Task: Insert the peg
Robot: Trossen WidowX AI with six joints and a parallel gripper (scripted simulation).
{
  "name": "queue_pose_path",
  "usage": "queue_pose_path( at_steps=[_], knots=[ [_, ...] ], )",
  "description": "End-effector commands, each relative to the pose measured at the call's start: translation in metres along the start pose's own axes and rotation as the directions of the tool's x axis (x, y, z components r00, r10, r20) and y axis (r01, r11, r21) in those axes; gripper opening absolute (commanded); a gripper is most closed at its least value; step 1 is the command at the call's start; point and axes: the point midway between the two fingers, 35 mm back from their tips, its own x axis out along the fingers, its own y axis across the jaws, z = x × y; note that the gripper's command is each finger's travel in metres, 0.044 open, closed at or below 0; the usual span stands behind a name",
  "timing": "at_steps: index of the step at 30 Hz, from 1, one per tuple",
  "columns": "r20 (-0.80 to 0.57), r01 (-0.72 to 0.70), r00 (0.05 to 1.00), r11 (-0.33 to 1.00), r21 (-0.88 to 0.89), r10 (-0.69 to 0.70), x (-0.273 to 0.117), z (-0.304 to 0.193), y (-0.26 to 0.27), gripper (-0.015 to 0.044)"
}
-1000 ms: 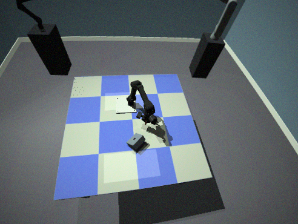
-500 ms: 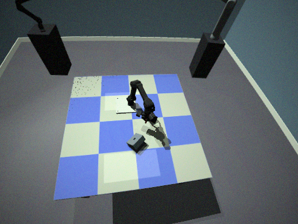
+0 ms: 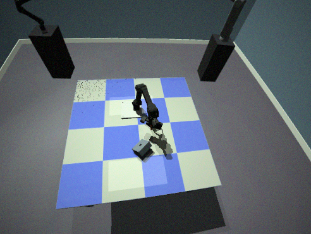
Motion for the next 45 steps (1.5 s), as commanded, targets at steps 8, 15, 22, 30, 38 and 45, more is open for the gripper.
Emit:
queue_pose_path(
  at_steps=[8, 15, 22, 30, 38, 45],
  knots=[
    [0.01, 0.05, 0.999, 0.998, 0.024, -0.05, -0.002, -0.011, 0.004, 0.0],
    [0.014, 0.08, 0.997, 0.996, 0.041, -0.08, -0.004, -0.019, 0.007, 0.0],
    [0.016, 0.11, 0.994, 0.992, 0.058, -0.111, -0.005, -0.026, 0.011, 0.0],
    [0.016, 0.145, 0.989, 0.986, 0.077, -0.147, -0.007, -0.035, 0.015, 0.0],
    [0.013, 0.18, 0.983, 0.979, 0.094, -0.182, -0.01, -0.044, 0.019, 0.0],
    [0.008, 0.211, 0.977, 0.972, 0.109, -0.213, -0.012, -0.051, 0.024, 0.0]
  ],
)
